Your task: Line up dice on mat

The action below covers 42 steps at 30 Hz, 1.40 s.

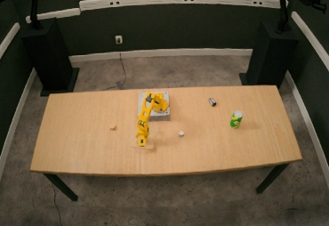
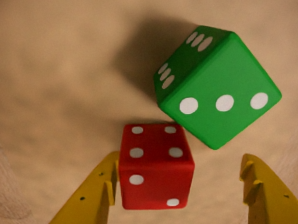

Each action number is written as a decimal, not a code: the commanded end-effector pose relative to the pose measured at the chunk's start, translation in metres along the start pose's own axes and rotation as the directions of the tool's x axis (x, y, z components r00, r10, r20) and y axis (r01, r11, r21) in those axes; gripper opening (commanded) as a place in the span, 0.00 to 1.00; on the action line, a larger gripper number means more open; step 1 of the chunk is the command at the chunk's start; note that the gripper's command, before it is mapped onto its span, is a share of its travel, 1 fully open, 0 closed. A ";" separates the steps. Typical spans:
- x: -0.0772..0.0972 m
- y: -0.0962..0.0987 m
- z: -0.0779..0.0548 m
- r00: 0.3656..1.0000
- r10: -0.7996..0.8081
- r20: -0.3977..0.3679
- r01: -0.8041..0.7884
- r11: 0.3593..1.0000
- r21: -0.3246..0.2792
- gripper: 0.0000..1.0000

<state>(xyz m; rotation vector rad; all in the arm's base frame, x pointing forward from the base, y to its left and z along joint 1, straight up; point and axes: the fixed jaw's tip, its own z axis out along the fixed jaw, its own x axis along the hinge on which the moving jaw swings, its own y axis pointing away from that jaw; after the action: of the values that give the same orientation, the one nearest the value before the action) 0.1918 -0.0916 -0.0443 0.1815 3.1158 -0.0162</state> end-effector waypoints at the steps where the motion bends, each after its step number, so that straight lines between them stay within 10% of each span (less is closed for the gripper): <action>1: 0.005 0.000 0.003 1.000 0.013 -0.018 -0.013 1.000 -0.008 0.33; 25: 0.003 0.000 -0.053 1.000 0.013 -0.018 -0.013 1.000 -0.008 0.33; 42: 0.003 0.000 -0.056 1.000 0.013 -0.018 -0.013 1.000 -0.008 0.33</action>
<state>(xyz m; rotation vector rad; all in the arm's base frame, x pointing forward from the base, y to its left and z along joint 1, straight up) 0.1857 -0.0884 0.0077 0.1836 3.1499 0.0076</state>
